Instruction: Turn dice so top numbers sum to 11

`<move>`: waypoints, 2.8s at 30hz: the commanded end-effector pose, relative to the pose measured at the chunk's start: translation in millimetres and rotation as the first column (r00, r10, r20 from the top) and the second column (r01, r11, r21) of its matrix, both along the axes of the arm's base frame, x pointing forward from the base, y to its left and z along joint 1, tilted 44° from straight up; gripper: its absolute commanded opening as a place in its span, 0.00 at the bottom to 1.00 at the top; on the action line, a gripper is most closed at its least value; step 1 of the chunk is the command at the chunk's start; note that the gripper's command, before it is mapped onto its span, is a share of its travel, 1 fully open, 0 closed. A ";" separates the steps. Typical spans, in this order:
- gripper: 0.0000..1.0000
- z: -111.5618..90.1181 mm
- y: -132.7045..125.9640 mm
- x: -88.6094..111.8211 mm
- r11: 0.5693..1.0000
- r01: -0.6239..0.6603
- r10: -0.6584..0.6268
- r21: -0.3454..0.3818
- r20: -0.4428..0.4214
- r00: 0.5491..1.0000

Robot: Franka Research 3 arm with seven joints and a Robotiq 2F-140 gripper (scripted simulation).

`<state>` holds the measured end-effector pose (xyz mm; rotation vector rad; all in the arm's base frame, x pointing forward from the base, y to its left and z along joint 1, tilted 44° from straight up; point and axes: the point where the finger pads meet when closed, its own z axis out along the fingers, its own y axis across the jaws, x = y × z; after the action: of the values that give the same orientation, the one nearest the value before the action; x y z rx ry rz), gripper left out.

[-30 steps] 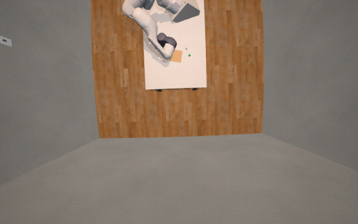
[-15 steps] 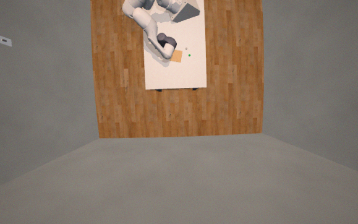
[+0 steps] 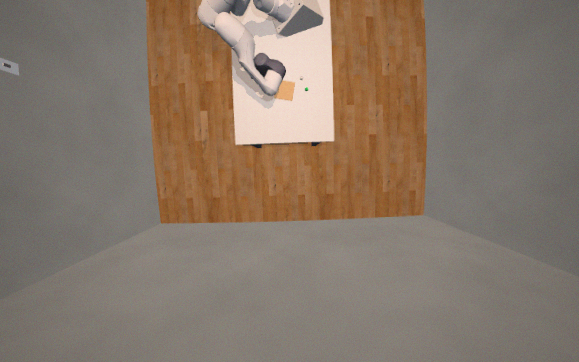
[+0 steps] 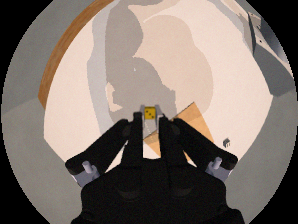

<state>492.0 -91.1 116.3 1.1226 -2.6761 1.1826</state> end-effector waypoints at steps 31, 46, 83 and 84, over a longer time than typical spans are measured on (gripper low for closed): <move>0.09 3.1 3.2 -0.8 1.000 0.002 -0.002 0.001 0.003 1.000; 0.09 62.1 56.5 -22.6 1.000 0.002 -0.002 0.001 0.003 1.000; 0.09 20.1 116.0 -48.5 0.942 0.293 -0.328 0.164 0.257 0.909; 0.09 18.5 117.6 -49.4 0.938 0.301 -0.338 0.170 0.265 0.903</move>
<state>444.5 20.5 141.4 0.7216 -2.9154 1.1933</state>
